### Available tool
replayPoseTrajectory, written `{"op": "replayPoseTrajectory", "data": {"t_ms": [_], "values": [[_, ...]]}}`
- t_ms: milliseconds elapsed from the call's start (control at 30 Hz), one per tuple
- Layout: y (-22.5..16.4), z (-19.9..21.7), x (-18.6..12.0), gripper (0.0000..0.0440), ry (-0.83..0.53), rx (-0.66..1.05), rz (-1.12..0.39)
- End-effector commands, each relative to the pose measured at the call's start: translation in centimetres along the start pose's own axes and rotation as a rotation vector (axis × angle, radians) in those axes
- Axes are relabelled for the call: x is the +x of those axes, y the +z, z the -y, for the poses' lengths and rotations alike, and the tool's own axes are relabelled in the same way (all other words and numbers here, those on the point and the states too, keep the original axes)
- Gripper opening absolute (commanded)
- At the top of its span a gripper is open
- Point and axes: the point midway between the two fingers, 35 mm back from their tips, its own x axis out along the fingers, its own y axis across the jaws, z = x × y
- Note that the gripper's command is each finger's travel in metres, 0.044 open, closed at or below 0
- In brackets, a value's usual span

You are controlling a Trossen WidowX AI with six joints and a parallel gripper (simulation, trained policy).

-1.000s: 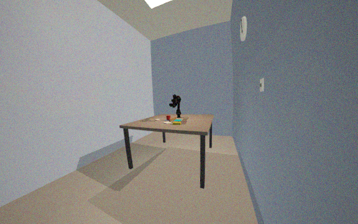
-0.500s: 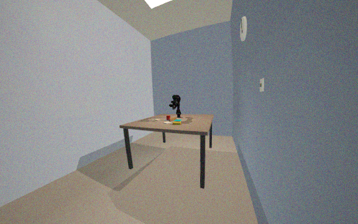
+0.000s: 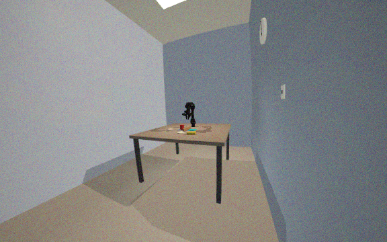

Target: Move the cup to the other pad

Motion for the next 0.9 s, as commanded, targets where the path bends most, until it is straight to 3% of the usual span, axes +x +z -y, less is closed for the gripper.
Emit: {"op": "replayPoseTrajectory", "data": {"t_ms": [0,500,867], "values": [[-0.3,0.7,0.5,0.0109,-0.028,-0.023,-0.065],[-1.6,3.5,2.6,0.01,-0.094,-0.086,-0.256],[-2.4,5.7,4.6,0.0122,-0.119,-0.112,-0.335]]}}
